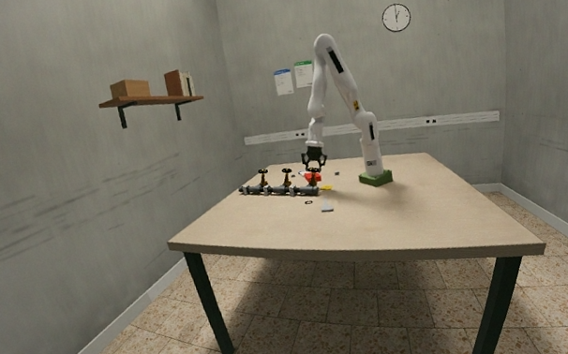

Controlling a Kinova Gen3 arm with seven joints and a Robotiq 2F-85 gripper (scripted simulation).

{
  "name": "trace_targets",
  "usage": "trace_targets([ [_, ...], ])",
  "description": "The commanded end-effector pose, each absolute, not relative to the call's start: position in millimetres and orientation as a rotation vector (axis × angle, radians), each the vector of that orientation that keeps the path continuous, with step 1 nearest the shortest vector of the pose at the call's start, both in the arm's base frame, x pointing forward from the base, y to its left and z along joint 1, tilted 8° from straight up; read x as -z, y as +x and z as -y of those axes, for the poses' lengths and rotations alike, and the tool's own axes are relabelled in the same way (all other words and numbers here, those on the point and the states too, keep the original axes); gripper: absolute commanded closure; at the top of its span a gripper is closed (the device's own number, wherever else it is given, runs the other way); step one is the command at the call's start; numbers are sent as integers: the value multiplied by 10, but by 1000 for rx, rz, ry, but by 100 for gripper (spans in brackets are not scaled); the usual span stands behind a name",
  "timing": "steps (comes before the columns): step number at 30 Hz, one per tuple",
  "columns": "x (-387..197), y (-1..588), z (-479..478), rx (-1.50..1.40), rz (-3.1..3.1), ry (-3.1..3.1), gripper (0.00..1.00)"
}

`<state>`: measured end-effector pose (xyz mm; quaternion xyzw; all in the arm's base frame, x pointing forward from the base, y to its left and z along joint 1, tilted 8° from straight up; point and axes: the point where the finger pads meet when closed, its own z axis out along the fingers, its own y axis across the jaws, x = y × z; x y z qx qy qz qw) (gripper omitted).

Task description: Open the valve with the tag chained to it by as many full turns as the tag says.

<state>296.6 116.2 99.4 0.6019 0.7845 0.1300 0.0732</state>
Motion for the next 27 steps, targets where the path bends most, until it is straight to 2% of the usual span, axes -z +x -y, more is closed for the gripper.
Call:
trace_targets([
  [1,-996,2969,-1163,-391,-2356,1806,36],
  [16,-996,2969,-1163,-374,-2456,1641,36],
  [27,-996,2969,-1163,-317,-2687,1133,36],
])
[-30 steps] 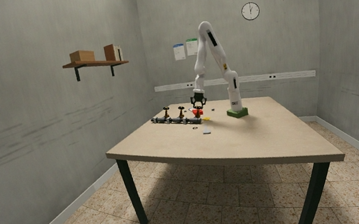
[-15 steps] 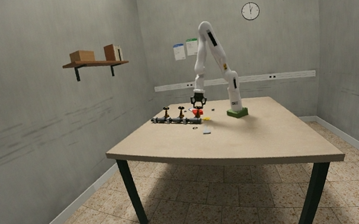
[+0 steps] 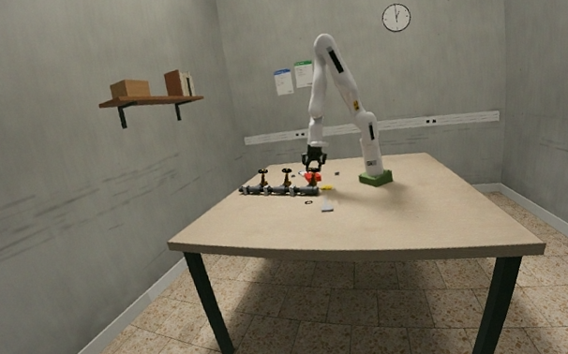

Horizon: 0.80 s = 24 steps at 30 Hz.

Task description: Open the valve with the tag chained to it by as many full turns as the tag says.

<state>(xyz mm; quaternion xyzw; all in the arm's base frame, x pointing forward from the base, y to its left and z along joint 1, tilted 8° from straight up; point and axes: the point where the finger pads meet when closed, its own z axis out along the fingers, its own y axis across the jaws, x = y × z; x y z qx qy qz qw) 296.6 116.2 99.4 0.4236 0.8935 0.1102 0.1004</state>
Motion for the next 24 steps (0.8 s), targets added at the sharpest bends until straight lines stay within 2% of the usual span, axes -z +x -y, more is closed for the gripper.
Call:
trace_targets([
  [1,-996,2969,-1163,-309,-2709,1067,36],
  [6,-996,2969,-1163,-283,-2771,853,36],
  [21,-996,2968,-1162,-105,-2813,-446,36],
  [24,-996,2968,-1162,-92,-2797,-531,36],
])
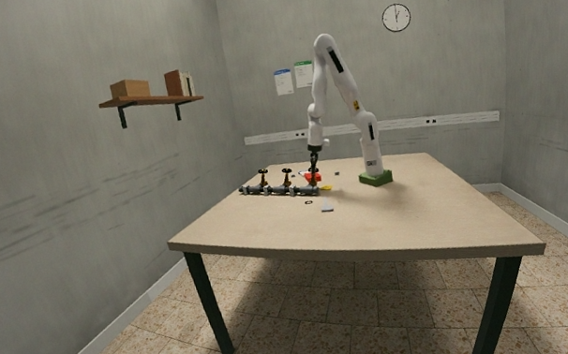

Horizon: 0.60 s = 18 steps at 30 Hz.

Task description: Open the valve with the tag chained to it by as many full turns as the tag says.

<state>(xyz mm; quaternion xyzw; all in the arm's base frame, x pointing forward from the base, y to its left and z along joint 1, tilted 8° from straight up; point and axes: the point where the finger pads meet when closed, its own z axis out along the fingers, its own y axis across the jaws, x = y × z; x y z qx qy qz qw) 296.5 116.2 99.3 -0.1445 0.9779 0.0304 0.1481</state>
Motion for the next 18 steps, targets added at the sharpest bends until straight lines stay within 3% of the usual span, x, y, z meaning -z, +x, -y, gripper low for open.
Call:
trace_targets([
  [1,-996,2968,-1162,-79,-2778,-615,36],
  [18,-996,2968,-1162,79,-2371,-1573,36],
])
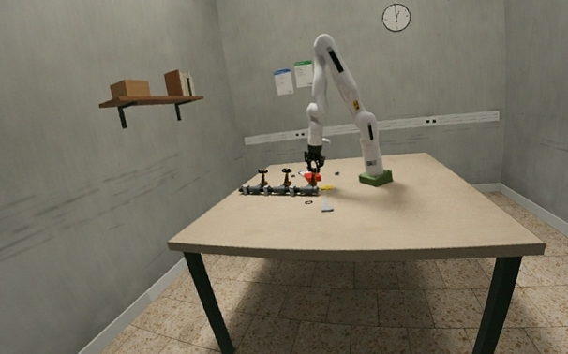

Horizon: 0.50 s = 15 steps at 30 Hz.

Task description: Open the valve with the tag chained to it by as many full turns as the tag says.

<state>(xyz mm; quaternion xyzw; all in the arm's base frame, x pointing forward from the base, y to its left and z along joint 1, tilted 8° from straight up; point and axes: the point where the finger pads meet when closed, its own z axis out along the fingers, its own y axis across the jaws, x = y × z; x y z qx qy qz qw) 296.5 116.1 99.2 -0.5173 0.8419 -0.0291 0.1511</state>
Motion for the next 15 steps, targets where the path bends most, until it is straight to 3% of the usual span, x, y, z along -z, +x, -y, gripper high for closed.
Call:
trace_targets([
  [1,-996,2968,-1162,86,-2342,-1617,36],
  [15,-995,2968,-1162,154,-2060,-1980,36],
])
